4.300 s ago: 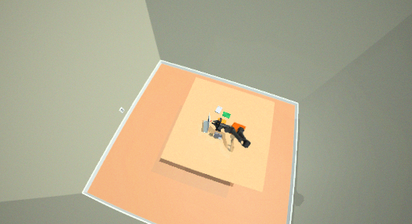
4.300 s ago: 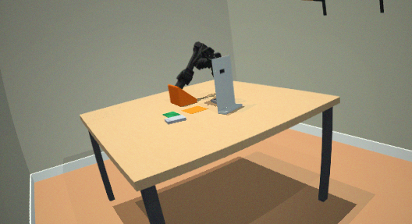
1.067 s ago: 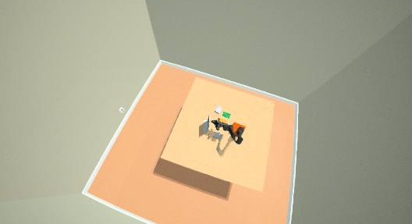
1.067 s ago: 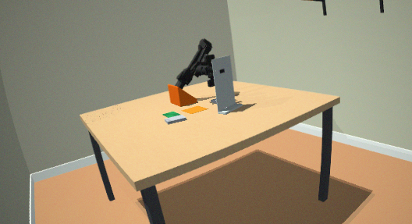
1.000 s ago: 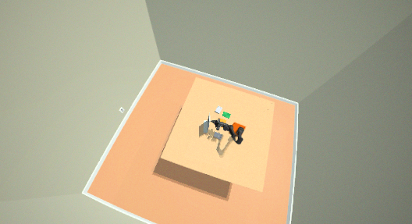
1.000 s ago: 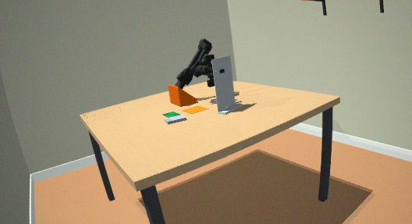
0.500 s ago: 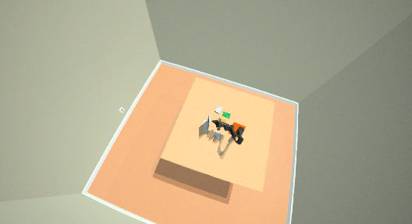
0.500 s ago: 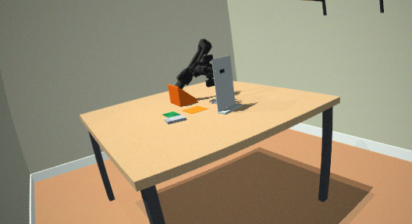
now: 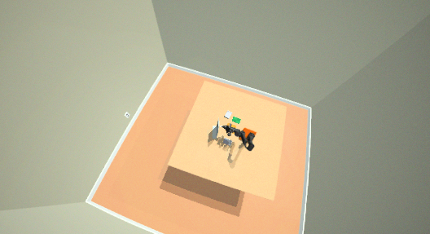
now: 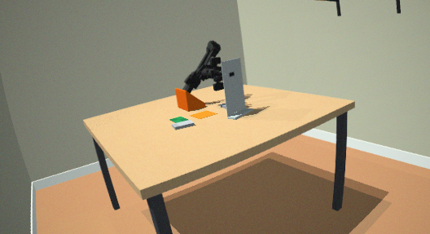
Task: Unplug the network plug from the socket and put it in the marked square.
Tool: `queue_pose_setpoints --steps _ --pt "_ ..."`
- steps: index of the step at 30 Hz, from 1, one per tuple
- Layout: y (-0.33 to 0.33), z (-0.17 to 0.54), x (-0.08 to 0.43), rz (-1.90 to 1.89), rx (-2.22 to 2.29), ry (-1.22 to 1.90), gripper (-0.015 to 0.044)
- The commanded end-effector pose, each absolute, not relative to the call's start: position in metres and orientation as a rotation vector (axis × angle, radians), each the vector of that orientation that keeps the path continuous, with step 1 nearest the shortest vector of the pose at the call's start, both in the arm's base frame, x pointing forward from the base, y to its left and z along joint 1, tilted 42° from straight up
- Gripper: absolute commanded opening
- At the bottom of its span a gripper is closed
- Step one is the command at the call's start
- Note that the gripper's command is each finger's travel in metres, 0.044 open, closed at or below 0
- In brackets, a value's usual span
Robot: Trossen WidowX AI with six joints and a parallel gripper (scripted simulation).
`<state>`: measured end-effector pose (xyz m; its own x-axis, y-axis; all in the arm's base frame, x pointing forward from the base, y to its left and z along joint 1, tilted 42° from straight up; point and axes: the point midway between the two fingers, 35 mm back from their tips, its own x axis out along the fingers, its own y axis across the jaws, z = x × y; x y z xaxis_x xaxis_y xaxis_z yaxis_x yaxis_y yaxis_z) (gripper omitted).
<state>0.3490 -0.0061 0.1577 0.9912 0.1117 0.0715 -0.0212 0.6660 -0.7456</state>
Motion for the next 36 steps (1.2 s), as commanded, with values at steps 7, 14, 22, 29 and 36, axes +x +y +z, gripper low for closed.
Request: queue_pose_setpoints --steps 7,14,22,29,36 --pt "-0.009 0.155 0.341 0.078 -0.840 -0.116 0.0000" --pt "-0.010 0.154 0.337 0.078 -0.840 -0.115 0.0000" --pt "-0.012 0.152 0.332 0.078 -0.840 -0.115 0.0000" --pt "-0.014 0.151 0.328 0.078 -0.840 -0.115 0.0000" --pt "-0.016 0.149 0.324 0.078 -0.840 -0.114 0.0000"
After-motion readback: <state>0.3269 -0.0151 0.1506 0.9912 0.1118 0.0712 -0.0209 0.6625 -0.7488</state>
